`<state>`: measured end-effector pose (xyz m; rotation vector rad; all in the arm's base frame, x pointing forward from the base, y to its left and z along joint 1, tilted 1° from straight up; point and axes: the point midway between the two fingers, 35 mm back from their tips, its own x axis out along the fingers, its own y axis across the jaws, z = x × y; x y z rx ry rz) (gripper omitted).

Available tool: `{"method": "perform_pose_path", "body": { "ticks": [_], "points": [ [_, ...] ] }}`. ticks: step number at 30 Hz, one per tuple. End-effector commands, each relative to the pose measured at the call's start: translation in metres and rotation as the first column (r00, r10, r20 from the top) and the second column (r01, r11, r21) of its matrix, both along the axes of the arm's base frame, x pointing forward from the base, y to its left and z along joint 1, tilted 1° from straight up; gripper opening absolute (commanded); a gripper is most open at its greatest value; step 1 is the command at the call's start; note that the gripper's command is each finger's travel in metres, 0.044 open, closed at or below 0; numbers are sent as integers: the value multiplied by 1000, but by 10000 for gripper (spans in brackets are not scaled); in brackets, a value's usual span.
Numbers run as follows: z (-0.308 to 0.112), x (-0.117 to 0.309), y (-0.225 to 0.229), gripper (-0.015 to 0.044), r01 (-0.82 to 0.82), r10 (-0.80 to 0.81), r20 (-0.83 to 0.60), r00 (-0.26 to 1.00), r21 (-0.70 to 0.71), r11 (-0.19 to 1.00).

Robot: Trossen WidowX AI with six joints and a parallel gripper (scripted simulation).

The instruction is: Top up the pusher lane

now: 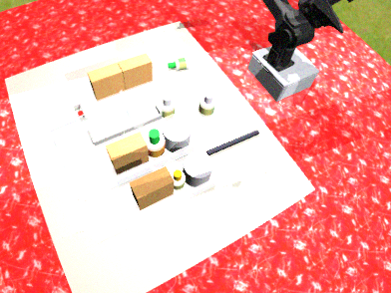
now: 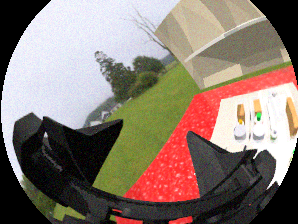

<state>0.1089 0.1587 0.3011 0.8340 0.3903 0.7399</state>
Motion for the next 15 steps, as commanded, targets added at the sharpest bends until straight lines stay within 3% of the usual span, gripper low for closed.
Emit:
{"method": "perform_pose_path", "body": {
  "ticks": [1,7,15],
  "points": [
    [-1,1,0,426,4,-4,2,1000,-11,1000],
    [-33,39,8,440,125,-120,37,992,-362,924],
    [-98,98,-21,440,123,-261,-62,963,-761,637]
  ]
}}
